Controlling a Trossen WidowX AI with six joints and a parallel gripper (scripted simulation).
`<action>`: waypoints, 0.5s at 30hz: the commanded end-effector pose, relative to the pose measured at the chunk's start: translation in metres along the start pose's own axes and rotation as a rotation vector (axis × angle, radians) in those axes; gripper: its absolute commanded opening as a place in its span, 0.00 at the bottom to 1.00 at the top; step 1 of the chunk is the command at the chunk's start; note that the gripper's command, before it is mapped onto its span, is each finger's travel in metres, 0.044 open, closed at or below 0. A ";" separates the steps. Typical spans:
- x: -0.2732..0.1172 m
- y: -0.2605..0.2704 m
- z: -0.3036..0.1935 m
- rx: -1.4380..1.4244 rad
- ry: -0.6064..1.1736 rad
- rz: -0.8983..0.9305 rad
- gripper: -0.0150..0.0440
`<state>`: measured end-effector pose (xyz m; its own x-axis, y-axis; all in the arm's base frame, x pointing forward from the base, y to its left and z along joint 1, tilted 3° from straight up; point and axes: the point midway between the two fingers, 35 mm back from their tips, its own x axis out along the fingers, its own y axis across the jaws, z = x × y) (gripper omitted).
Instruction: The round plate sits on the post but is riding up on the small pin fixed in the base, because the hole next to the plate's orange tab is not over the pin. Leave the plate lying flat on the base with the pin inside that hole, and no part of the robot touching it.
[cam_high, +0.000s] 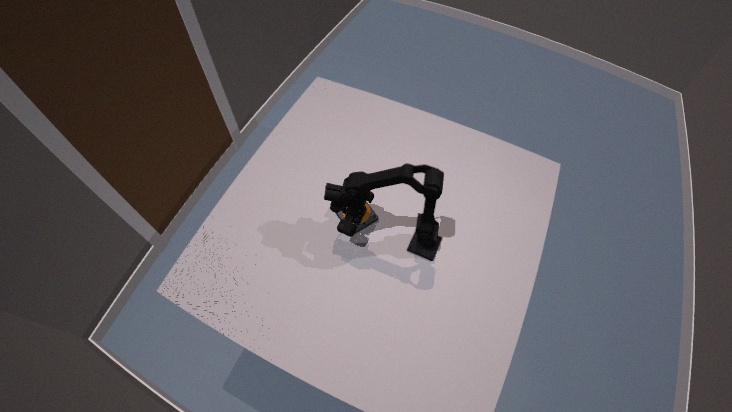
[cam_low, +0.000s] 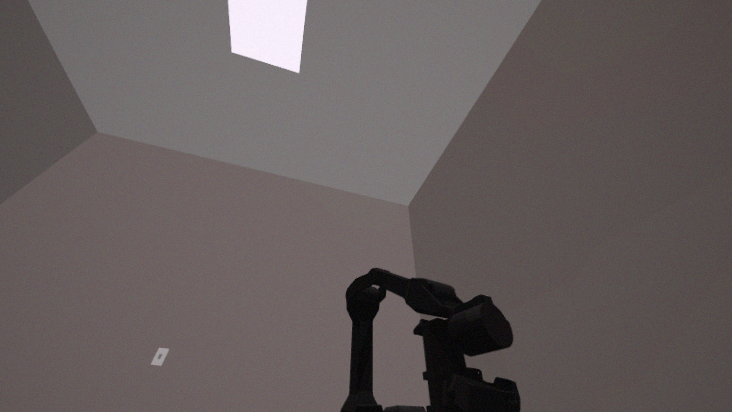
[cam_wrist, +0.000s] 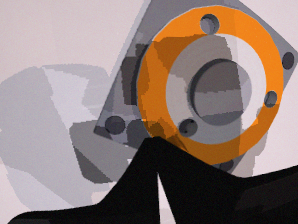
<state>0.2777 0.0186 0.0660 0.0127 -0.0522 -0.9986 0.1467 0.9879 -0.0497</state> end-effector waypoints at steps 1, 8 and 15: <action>0.001 -0.002 -0.004 0.001 0.007 -0.003 0.25; 0.001 -0.005 -0.008 0.001 0.007 -0.003 0.25; 0.001 -0.008 -0.011 0.001 0.008 -0.003 0.25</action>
<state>0.2671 0.0140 0.0653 0.0051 -0.0518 -0.9986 0.1533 0.9869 -0.0504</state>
